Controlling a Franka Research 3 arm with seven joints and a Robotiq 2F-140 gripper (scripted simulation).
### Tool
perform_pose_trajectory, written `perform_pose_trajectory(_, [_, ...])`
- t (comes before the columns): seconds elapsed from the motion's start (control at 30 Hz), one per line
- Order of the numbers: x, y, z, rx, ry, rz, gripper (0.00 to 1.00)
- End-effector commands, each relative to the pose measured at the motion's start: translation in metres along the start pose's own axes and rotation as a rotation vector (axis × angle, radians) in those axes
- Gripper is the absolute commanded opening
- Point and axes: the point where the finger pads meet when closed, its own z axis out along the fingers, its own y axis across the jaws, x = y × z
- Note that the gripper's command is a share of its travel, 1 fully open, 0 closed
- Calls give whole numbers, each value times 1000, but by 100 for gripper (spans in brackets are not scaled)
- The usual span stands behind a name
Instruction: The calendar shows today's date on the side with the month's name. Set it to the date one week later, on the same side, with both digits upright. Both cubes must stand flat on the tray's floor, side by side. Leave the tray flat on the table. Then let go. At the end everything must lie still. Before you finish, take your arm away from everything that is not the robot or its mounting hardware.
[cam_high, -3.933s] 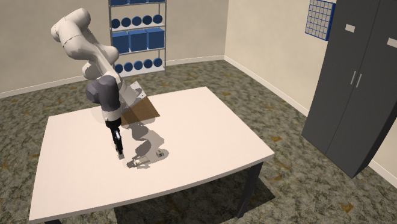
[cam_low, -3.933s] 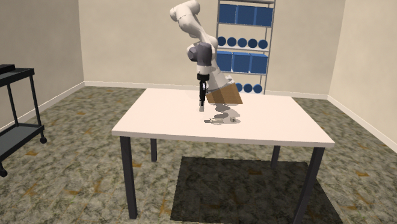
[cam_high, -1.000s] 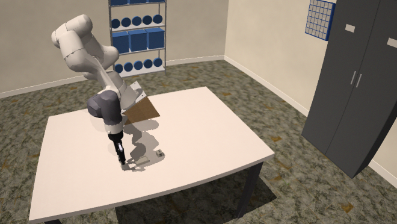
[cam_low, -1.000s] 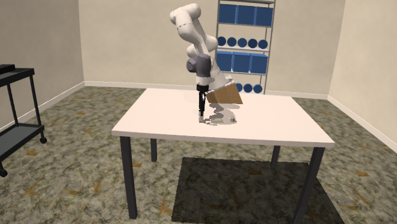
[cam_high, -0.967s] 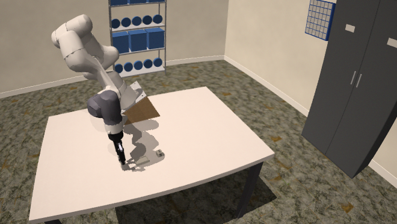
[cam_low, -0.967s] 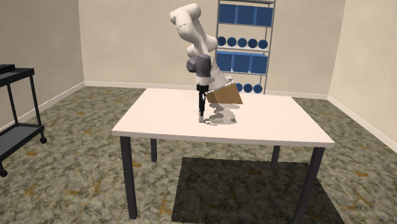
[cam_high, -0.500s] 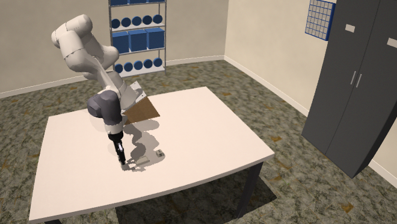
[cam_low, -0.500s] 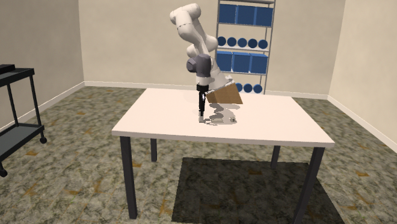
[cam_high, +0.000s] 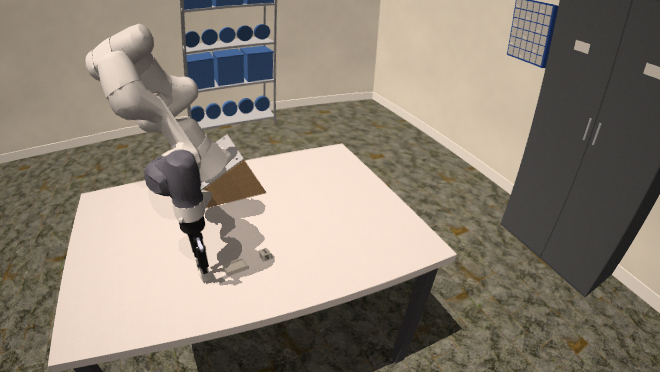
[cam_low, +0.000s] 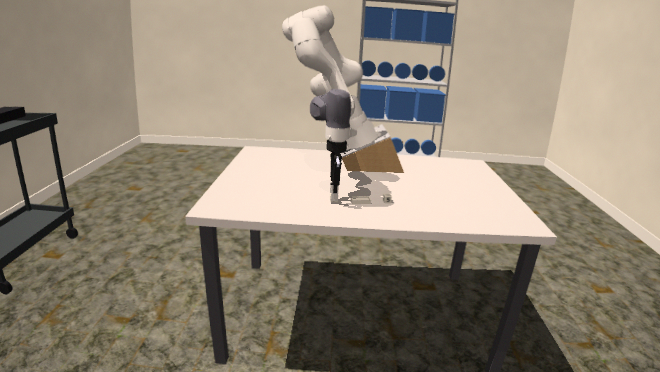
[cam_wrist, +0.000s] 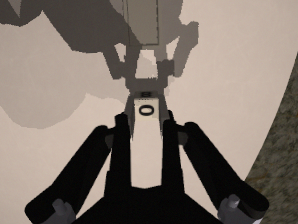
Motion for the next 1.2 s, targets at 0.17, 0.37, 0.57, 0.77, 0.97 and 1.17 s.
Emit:
perform_pose_trajectory(0.17, [-1,1,0,-3,0,7,16])
perform_pose_trajectory(0.37, [-1,1,0,-3,0,7,16])
perform_pose_trajectory(0.57, [-1,1,0,-3,0,7,16])
perform_pose_trajectory(0.77, [-1,1,1,-3,0,7,16])
perform_pose_trajectory(0.97, [-1,1,3,-3,0,7,16])
perform_pose_trajectory(1.17, [-1,1,3,-3,0,7,16])
